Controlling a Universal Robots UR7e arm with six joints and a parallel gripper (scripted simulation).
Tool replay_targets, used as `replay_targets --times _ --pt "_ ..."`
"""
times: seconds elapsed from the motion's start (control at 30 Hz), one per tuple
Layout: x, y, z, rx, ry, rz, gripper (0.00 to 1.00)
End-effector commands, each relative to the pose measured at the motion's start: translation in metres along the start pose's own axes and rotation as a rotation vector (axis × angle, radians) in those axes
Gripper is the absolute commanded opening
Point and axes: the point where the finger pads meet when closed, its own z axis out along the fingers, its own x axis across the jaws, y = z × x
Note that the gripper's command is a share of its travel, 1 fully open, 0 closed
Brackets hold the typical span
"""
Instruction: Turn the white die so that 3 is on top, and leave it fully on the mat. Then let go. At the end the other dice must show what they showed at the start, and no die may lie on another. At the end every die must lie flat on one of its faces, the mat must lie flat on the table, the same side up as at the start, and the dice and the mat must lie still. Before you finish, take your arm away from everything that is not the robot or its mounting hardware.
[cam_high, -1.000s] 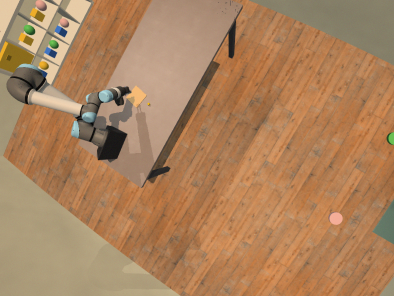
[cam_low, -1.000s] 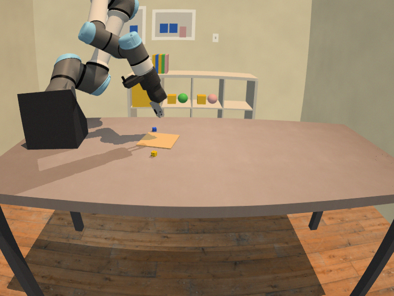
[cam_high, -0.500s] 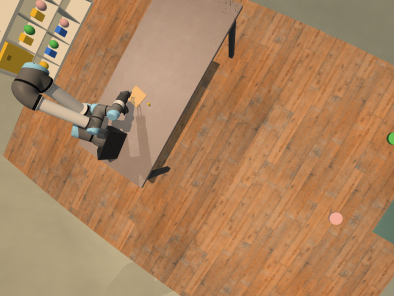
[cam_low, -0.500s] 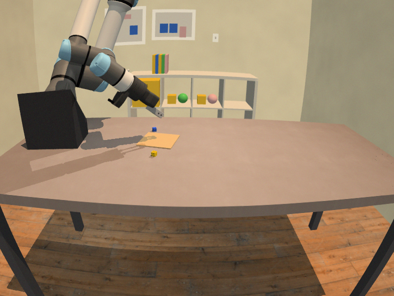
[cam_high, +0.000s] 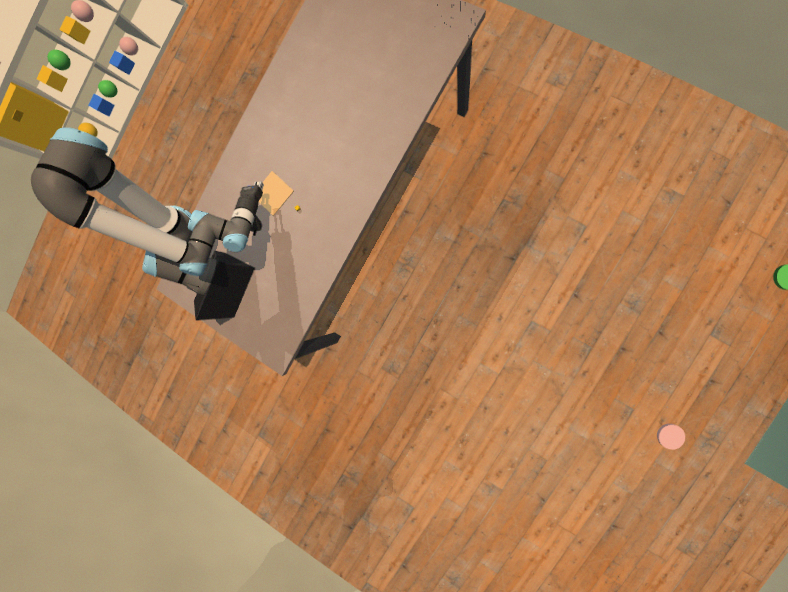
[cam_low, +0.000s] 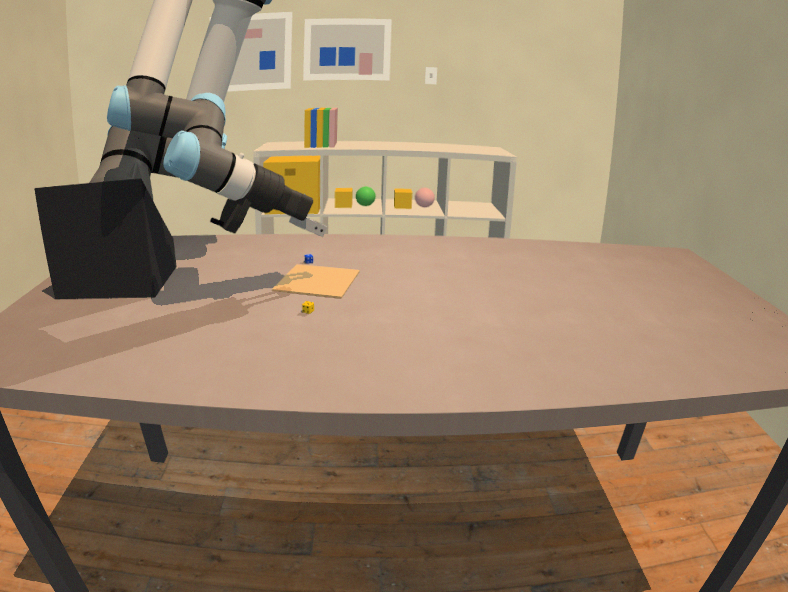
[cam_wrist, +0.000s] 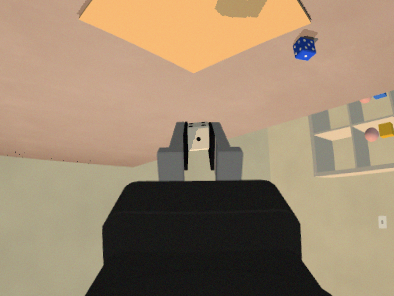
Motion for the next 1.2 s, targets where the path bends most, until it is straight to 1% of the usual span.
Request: replay_targets --times 0.0,0.27,0.43,0.63,0.7,1.0,1.17 --pt "0.0 0.0 0.0 -0.024 0.013 -0.003 0.34" --pt "0.0 0.0 0.0 -0.025 0.013 -0.003 0.34" --pt "0.0 -0.005 0.002 -0.024 0.016 -0.003 0.34" --pt "0.0 -0.019 0.01 -0.024 0.016 -0.003 0.34" --pt "0.0 -0.019 0.01 -0.024 0.016 -0.003 0.34" --pt "0.0 -0.049 0.026 -0.024 0.016 -0.003 0.34" --pt "0.0 -0.061 0.032 -0.024 0.016 -0.003 0.34"
